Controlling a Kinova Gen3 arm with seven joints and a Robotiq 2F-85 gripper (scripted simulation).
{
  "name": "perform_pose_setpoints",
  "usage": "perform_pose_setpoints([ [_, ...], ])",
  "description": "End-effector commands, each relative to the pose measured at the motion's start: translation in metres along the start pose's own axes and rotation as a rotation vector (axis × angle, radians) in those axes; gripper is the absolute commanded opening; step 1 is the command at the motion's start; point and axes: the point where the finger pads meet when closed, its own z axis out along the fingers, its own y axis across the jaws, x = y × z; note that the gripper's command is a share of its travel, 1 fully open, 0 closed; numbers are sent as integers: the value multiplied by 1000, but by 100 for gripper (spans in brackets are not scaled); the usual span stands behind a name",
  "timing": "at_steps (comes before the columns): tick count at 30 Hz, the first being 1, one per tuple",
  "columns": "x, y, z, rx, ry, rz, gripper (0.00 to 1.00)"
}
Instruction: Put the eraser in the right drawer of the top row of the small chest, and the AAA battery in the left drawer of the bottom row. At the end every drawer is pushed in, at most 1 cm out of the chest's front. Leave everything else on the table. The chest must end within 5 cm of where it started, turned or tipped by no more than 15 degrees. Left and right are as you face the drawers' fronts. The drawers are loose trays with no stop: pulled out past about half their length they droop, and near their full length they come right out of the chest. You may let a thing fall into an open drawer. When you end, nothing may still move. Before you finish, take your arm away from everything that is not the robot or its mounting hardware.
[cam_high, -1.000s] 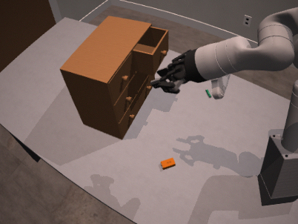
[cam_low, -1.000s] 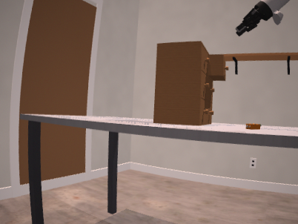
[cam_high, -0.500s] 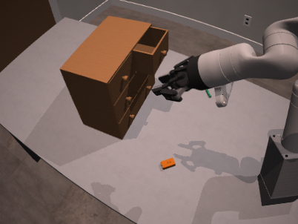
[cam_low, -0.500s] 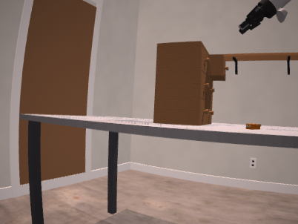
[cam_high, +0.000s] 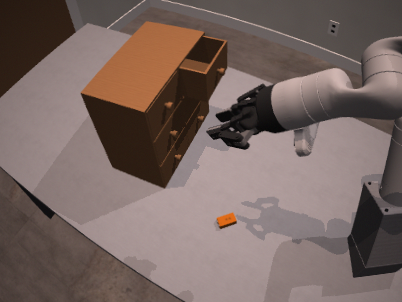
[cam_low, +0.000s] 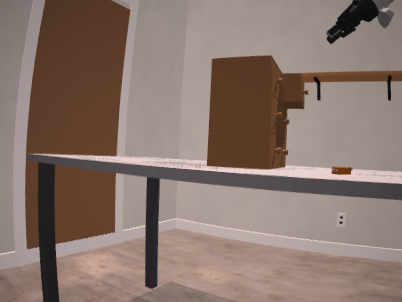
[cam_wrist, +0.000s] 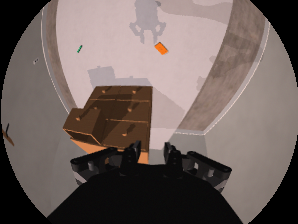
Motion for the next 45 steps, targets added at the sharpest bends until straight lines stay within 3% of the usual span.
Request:
perform_pose_setpoints([
  [1,0,7,-3,-3,-5,1,38],
  [45,9,26,-14,3,0,2,38],
])
